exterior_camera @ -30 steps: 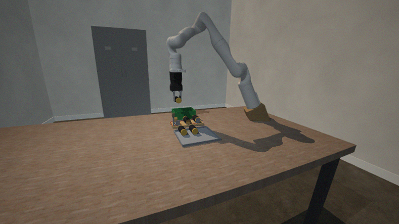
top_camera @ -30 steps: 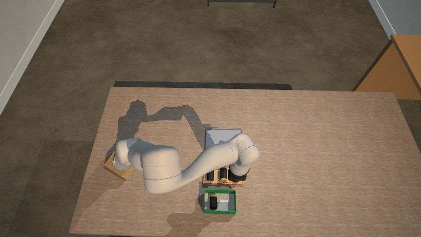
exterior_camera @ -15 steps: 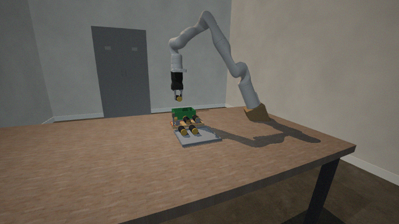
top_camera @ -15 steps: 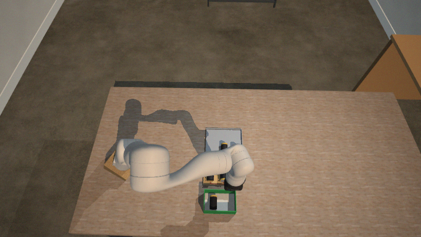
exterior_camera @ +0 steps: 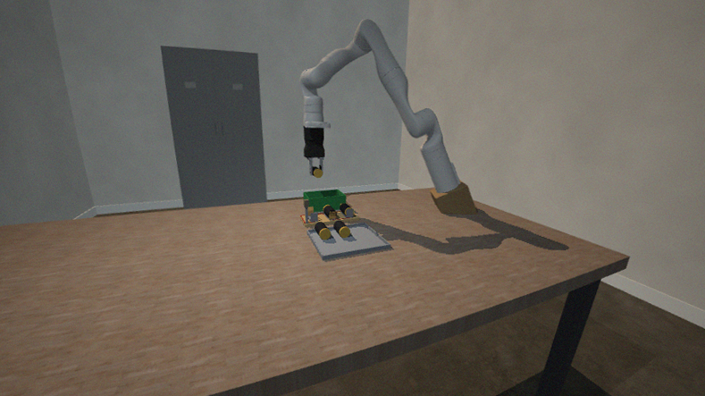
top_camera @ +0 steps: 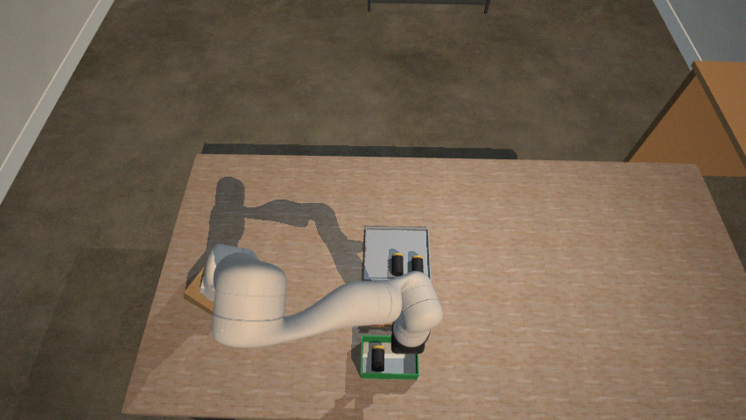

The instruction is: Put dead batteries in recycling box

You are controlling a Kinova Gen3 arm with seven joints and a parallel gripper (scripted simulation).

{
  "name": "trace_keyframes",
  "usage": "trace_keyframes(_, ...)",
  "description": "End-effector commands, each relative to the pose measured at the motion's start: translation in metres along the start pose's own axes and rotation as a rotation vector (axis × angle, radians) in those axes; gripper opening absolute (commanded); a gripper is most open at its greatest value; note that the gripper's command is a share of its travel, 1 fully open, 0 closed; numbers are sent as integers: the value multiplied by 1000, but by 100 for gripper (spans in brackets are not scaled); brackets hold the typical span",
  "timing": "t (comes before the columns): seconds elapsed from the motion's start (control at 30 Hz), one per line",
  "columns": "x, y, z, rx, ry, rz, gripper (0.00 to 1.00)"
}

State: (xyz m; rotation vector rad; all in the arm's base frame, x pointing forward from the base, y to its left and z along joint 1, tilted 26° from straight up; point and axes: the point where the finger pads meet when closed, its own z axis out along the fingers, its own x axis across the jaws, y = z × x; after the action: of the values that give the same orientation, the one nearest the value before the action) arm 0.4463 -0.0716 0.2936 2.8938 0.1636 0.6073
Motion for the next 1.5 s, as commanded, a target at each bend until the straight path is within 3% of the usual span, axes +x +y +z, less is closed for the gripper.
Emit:
trace_keyframes(0.0,-3,10,1,-4,-2,17,57)
trace_keyframes(1.47,-6,15,3,-4,-2,12,57)
